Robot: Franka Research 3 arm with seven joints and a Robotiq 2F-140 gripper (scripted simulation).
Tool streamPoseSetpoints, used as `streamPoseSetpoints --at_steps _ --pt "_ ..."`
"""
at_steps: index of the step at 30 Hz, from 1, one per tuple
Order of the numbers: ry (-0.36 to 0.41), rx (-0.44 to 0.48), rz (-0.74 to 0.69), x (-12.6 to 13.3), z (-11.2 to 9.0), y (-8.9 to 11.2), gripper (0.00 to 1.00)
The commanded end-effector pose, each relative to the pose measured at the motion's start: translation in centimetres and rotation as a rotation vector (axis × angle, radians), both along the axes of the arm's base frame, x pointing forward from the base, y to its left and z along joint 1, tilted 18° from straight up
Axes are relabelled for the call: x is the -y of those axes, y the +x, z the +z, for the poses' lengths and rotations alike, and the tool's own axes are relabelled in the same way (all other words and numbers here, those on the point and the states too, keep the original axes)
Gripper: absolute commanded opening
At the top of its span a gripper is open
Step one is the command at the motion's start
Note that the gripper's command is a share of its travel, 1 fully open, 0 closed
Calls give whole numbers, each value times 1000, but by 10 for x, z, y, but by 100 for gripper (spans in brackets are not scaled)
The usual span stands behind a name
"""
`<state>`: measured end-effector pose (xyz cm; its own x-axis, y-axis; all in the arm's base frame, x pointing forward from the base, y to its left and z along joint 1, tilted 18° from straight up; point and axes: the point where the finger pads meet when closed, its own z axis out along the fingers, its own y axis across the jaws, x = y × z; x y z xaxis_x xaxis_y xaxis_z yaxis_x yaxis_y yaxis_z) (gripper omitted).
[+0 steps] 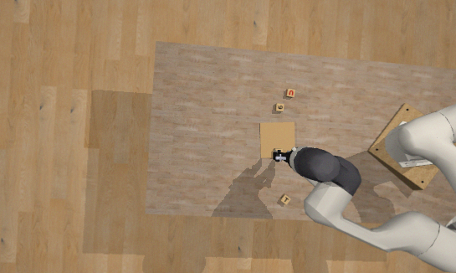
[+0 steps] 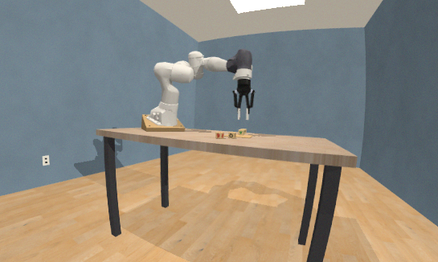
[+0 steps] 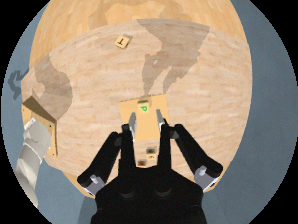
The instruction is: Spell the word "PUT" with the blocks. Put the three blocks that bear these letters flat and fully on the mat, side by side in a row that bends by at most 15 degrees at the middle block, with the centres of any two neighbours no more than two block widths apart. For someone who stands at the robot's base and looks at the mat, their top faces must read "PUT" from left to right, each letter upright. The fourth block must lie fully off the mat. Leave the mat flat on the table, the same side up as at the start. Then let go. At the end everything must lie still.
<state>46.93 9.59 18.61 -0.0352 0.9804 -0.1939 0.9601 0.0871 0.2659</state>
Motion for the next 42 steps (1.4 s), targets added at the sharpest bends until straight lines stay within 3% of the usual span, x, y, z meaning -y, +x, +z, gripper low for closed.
streamPoseSetpoints --at_steps 1,3,4,26,42 --pt "3 -15 -12 -2 1 -5 28" --pt "3 -15 -12 -2 1 -5 28" --pt "3 -15 -12 -2 1 -5 100" --pt "2 -15 -6 -2 2 -5 100" --pt "-78 -29 255 4 33 -6 100"
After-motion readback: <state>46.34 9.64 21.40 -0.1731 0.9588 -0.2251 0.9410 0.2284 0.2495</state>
